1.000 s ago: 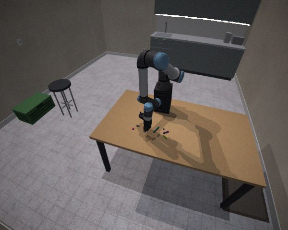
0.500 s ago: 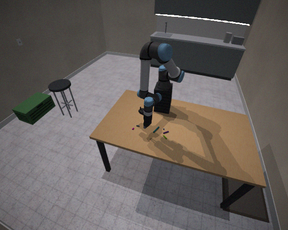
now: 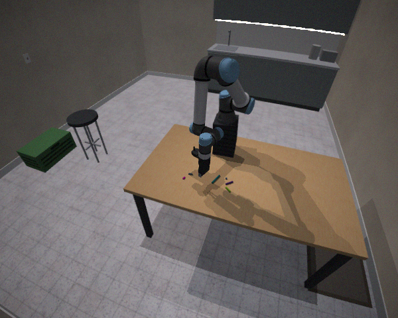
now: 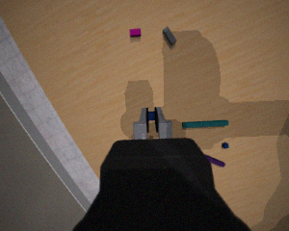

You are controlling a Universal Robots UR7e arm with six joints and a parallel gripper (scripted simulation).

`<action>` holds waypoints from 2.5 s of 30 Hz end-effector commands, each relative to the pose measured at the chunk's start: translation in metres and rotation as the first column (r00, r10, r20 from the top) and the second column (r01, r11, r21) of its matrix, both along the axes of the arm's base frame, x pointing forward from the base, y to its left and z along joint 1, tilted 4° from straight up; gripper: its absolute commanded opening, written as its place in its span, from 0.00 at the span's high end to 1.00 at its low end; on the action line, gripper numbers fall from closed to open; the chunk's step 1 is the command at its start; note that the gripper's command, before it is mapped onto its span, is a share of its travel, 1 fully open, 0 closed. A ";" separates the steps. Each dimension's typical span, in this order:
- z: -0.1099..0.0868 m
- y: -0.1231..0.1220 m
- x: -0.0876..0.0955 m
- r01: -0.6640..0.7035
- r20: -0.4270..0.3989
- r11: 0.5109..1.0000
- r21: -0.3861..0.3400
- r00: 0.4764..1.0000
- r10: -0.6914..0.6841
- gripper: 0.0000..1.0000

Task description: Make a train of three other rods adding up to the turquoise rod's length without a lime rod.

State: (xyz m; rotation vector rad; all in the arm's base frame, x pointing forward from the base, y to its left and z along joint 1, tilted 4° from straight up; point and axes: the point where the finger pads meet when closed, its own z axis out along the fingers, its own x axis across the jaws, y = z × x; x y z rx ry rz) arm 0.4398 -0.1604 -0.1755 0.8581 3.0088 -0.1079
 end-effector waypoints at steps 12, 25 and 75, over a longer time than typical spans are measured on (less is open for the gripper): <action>-0.002 0.024 -0.049 0.278 0.019 0.961 0.000 0.960 -0.278 0.76; 0.001 0.051 -0.097 0.541 0.038 0.841 0.006 0.840 -0.541 0.76; -0.085 0.044 -0.097 0.542 0.041 0.840 0.006 0.839 -0.542 0.76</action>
